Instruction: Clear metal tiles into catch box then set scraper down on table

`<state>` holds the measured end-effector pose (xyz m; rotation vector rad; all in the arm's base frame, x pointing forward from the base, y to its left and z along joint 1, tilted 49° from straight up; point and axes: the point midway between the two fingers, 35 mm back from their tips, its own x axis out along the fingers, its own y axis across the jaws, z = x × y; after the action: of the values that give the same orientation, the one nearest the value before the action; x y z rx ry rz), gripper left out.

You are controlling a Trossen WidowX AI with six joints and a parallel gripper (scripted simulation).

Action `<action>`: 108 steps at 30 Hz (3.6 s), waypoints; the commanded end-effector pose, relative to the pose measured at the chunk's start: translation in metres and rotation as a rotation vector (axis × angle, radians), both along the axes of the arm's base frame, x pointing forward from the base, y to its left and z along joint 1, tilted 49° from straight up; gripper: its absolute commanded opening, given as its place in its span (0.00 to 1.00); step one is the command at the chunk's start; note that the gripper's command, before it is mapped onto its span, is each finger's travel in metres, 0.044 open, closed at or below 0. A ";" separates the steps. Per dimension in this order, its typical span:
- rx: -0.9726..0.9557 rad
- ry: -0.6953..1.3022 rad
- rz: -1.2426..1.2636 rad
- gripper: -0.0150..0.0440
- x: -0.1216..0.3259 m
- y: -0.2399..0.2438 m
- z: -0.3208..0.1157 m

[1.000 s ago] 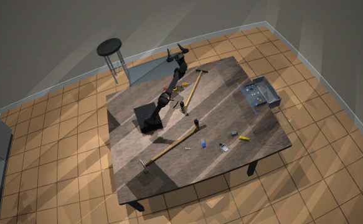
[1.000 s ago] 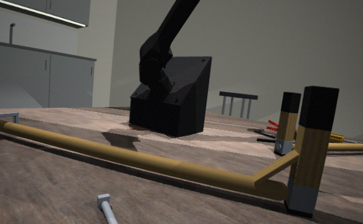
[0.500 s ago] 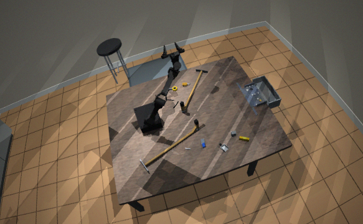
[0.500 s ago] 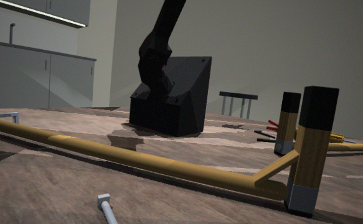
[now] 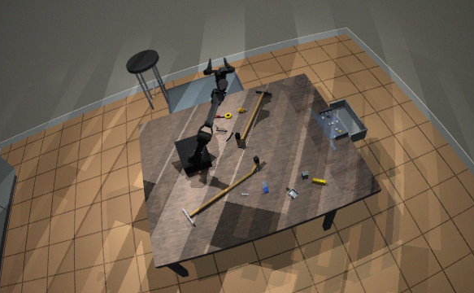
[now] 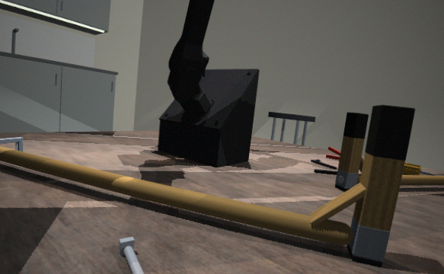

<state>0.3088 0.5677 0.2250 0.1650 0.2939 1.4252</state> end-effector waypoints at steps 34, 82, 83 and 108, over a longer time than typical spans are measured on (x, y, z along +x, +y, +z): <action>-0.554 -0.080 -0.380 1.00 -0.085 -0.080 -0.083; -1.073 -0.503 -0.613 1.00 -0.142 -0.233 -0.120; -1.073 -0.503 -0.613 1.00 -0.142 -0.233 -0.120; -1.011 -0.426 -0.586 1.00 -0.136 -0.212 -0.120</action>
<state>0.1687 0.3426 0.1058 -0.8582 0.5068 0.5532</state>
